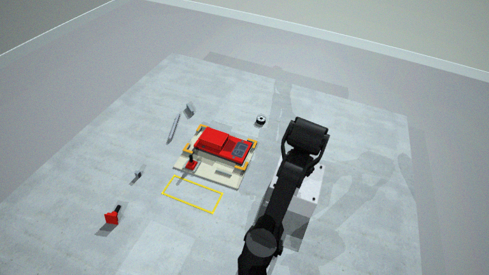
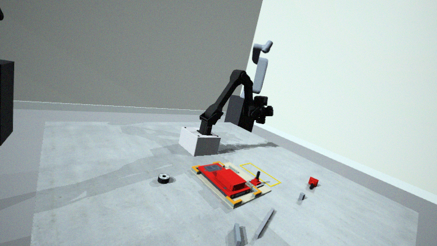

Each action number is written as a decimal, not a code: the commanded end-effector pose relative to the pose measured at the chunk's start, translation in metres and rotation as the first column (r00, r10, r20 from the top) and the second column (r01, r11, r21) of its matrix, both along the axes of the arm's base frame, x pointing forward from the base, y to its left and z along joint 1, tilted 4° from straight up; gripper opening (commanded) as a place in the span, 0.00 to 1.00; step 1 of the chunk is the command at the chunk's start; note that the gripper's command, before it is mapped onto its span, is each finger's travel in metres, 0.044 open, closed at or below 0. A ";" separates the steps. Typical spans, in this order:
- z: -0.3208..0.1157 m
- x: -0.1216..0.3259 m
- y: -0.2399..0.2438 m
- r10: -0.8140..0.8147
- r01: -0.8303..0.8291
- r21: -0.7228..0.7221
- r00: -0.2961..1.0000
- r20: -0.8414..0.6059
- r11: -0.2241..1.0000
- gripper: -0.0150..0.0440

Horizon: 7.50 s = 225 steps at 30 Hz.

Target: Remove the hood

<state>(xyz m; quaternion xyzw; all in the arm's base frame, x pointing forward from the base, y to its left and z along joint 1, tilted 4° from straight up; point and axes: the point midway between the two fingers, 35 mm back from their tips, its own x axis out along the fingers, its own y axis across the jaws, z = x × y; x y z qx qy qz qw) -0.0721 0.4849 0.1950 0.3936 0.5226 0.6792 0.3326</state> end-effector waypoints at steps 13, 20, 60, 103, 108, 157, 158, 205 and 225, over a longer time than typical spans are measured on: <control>-0.035 0.158 0.014 -0.349 0.377 -0.150 0.919 0.183 0.914 1.00; -0.055 0.235 -0.004 -0.463 0.526 -0.229 0.842 0.277 0.819 1.00; -0.163 0.468 -0.454 -0.092 0.672 -0.732 0.726 0.682 -0.114 1.00; -0.176 0.412 -0.551 0.007 0.465 -0.873 0.883 0.469 -0.147 1.00; -0.180 0.412 -0.551 0.007 0.465 -0.873 0.883 0.469 -0.147 1.00; -0.214 0.412 -0.549 0.007 0.465 -0.873 0.883 0.469 -0.147 1.00; -0.214 0.412 -0.549 0.007 0.465 -0.873 0.883 0.469 -0.147 1.00; -0.220 0.412 -0.548 0.007 0.467 -0.873 0.882 0.471 -0.142 0.32; -0.207 0.412 -0.549 0.007 0.467 -0.873 0.882 0.471 -0.142 0.25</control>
